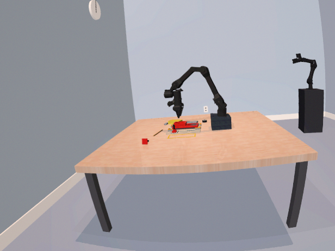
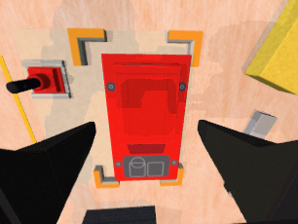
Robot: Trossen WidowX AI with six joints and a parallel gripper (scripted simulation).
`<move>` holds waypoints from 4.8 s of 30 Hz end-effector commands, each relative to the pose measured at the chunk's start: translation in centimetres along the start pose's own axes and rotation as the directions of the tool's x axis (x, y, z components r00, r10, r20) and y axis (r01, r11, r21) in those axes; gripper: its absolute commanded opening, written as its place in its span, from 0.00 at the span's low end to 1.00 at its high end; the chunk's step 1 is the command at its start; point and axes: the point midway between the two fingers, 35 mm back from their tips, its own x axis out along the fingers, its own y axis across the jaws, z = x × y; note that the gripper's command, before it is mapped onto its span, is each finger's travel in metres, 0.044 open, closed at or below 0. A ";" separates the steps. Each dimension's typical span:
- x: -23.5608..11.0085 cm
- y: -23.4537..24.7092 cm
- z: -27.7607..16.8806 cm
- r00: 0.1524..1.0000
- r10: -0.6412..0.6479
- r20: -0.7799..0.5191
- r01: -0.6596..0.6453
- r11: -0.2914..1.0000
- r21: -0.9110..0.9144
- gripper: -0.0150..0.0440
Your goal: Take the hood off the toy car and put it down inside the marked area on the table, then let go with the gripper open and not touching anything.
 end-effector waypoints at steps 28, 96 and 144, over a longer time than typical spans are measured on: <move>2.7 -0.2 0.0 1.000 -0.004 -0.005 0.004 1.000 0.004 1.00; 5.7 -0.1 -0.1 1.000 0.001 -0.003 -0.001 1.000 0.005 0.81; 3.1 -0.1 -0.1 1.000 0.000 -0.004 0.000 1.000 0.005 0.25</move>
